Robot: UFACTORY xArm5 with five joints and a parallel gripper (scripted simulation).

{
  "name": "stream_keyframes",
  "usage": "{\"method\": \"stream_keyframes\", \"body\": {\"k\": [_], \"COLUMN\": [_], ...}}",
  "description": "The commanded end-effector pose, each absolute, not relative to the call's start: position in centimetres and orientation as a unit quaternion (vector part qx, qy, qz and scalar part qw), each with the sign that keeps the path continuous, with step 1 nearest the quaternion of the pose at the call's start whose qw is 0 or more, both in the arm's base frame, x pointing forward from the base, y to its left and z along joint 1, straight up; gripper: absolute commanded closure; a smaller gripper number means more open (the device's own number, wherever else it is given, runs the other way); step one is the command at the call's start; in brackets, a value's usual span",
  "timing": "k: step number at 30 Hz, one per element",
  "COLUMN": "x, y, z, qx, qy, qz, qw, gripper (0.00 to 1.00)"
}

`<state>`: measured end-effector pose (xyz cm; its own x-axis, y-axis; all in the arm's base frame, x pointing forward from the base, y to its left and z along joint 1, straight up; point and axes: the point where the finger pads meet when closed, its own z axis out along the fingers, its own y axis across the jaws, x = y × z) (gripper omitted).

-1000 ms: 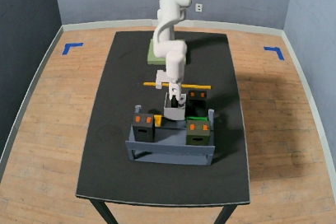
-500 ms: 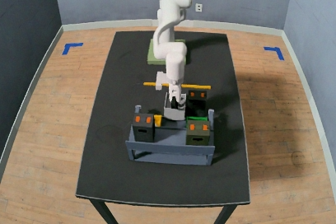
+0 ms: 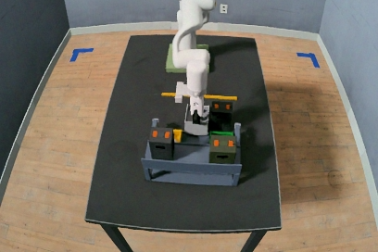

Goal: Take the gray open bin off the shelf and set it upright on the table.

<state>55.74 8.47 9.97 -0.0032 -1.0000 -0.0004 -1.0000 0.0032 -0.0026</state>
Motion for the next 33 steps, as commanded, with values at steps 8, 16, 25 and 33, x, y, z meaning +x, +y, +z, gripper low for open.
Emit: {"method": "stream_keyframes", "body": {"k": [8, 16, 25, 33], "x": [55.9, 55.9, 55.9, 55.9], "y": [8.5, 8.5, 8.5, 8.5], "z": [9.6, 9.2, 8.7, 8.2], "qx": [-0.706, -0.706, -0.706, -0.706], "qy": [0.708, 0.708, 0.708, 0.708], "qz": [-0.004, -0.004, -0.004, -0.004], "qw": [0.002, 0.002, 0.002, 0.002], "gripper": [0.66, 0.66, 0.66, 0.66]}}
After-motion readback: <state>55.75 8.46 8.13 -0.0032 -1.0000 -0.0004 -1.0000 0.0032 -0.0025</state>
